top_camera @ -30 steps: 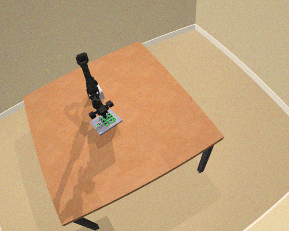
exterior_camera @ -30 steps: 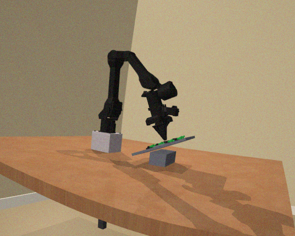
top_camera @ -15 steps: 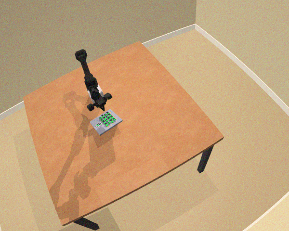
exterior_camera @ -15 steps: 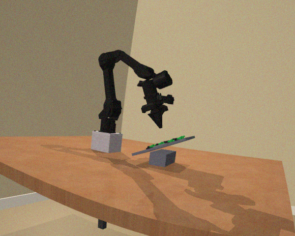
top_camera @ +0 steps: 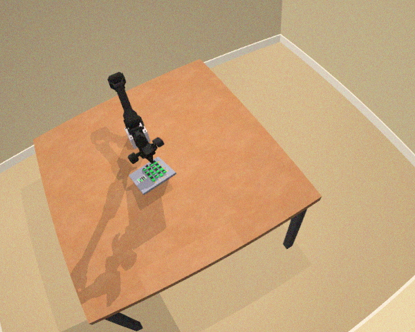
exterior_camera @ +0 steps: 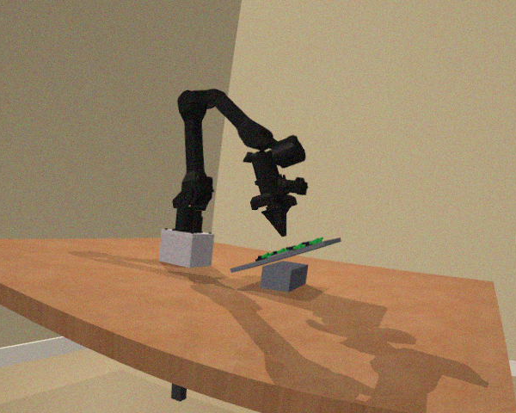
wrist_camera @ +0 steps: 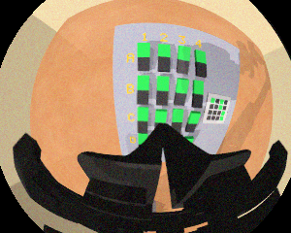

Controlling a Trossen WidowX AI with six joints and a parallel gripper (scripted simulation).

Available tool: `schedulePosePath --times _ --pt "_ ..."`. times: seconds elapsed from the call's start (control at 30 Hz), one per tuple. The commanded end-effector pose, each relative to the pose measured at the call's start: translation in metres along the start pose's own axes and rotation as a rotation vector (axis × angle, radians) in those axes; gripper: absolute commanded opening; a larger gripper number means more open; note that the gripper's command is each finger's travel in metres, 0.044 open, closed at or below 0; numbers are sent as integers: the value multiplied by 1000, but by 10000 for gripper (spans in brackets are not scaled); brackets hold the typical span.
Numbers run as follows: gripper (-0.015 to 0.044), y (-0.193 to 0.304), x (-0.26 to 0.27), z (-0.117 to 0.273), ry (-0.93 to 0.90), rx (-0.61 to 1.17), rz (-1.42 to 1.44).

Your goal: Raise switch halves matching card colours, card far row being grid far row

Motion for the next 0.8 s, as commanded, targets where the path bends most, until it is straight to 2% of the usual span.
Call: schedulePosePath --times 0.0,0.77 --pt "0 1 0 -4 3 10 -5" --pt "0 1 0 -28 3 10 -5"
Point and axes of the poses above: the point midway between the two fingers, 35 mm back from their tips, its own z axis back along the fingers, its own x axis across the jaws, y = z × x, the point moved 5 cm from there along z, back along the fingers, and after that the axes turned 4 degrees about -z, right-handed, at the moved point
